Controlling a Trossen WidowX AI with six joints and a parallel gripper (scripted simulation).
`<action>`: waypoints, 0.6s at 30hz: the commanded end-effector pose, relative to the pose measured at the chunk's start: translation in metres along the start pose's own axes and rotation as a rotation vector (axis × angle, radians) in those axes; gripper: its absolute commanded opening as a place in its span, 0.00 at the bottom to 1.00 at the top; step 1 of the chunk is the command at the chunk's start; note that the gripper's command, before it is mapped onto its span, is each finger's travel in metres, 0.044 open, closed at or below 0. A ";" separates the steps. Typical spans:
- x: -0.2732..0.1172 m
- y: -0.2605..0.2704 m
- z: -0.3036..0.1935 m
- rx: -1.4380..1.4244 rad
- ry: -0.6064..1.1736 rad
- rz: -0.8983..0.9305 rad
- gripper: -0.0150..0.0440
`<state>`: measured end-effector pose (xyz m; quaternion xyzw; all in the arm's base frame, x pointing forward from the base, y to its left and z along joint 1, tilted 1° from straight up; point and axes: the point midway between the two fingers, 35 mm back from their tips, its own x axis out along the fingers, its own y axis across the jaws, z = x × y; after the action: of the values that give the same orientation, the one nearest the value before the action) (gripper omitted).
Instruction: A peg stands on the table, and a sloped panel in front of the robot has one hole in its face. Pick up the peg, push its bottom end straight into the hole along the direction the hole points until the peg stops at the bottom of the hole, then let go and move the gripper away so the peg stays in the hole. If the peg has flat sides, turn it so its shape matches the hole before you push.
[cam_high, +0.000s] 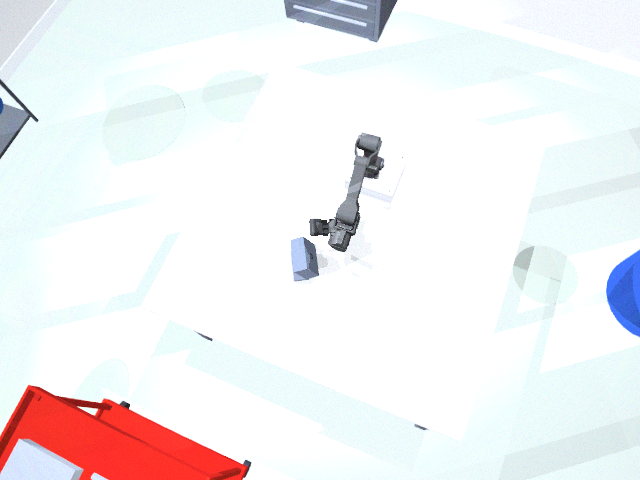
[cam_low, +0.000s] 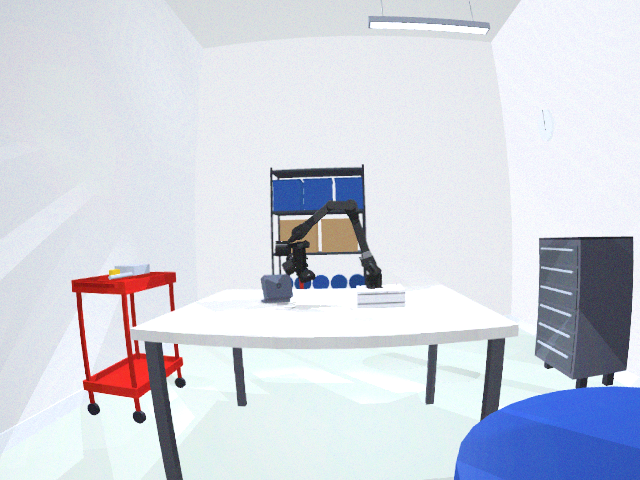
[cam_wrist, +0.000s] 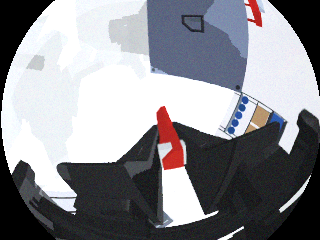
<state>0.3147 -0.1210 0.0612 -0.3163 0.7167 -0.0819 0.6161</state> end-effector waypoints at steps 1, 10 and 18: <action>-0.001 0.002 0.003 -0.054 0.003 -0.024 0.25; -0.005 0.005 0.010 -0.175 0.009 -0.077 0.25; -0.009 0.008 0.015 -0.282 0.017 -0.125 0.25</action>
<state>0.3251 -0.1083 0.0614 -0.4255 0.7074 -0.0296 0.5636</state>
